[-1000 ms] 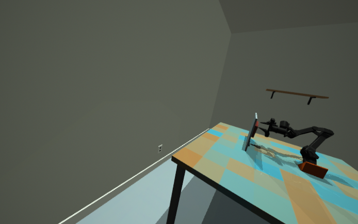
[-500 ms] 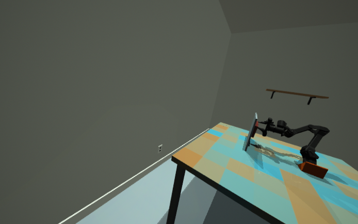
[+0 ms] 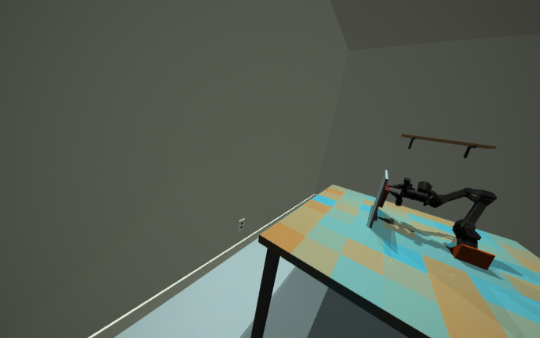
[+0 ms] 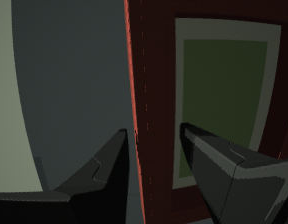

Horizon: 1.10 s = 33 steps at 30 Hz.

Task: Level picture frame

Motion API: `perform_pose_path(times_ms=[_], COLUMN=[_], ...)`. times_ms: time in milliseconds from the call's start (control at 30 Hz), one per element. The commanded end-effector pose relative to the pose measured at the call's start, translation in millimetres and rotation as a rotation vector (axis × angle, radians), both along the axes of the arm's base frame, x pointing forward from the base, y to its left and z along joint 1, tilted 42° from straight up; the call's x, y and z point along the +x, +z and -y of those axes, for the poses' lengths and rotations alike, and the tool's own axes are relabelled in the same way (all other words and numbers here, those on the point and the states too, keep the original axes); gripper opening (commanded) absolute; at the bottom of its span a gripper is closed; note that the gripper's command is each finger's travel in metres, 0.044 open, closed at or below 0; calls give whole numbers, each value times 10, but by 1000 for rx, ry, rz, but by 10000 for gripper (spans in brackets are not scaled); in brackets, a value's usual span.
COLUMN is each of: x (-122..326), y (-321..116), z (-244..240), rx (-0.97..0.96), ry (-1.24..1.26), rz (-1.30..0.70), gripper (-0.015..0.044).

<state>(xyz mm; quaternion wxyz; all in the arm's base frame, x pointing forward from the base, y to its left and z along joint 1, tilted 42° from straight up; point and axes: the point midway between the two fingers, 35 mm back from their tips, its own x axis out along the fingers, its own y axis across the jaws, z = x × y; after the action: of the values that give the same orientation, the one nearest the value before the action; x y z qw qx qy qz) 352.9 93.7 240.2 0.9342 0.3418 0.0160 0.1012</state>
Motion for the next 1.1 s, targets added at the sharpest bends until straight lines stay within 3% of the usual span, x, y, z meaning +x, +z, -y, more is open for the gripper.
perform_pose_path(times_ms=[0, 233, 300, 1067], x=[1, 1, 1, -9], y=[2, 2, 2, 36], z=[-5, -5, -5, -41], rx=[4, 4, 4, 4], ry=[4, 4, 4, 4], rz=[1, 1, 1, 0], gripper=[96, 49, 0, 0])
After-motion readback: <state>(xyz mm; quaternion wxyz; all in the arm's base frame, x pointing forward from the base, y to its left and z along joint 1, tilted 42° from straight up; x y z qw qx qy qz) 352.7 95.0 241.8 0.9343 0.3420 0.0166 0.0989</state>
